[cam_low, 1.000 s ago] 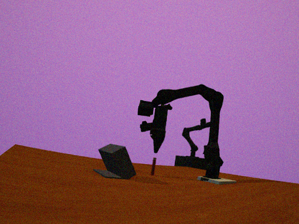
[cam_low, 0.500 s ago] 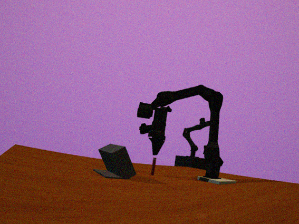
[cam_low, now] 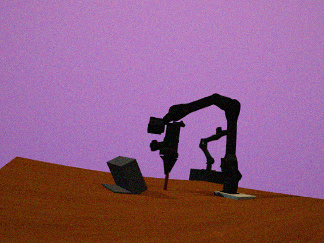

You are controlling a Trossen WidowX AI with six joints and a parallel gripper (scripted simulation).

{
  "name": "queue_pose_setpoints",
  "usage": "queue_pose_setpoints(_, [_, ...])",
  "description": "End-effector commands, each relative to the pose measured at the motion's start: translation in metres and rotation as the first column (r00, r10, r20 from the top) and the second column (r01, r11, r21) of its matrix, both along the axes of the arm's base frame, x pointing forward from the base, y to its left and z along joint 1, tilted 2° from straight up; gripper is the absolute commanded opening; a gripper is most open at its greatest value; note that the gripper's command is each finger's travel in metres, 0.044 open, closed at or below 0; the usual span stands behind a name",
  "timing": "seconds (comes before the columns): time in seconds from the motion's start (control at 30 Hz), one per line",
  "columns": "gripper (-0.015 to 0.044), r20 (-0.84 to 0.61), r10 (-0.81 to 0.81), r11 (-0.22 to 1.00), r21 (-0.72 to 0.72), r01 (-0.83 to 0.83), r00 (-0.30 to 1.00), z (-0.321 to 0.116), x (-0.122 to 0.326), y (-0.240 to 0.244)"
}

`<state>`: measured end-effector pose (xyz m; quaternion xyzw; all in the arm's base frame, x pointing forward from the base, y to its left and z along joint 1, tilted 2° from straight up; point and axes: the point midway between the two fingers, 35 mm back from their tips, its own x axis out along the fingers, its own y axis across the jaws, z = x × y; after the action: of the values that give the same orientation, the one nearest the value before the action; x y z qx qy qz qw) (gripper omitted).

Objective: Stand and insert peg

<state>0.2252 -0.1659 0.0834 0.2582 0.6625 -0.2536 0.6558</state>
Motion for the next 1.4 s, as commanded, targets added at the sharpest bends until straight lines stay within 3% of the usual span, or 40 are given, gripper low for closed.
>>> queue_pose_setpoints(0.0, [0.0440,-0.003,-0.004,1.000,-0.004,0.004,1.000,-0.007,0.000,-0.001])
queue_pose_setpoints(0.53, [0.0440,-0.003,-0.004,1.000,-0.003,0.004,1.000,-0.030,-0.002,0.001])
queue_pose_setpoints(1.03, [0.0046,-0.001,0.000,1.000,0.001,0.000,1.000,-0.027,-0.002,0.001])
queue_pose_setpoints(1.37, [0.0000,-0.002,0.000,1.000,0.001,0.000,1.000,-0.025,-0.002,0.001])
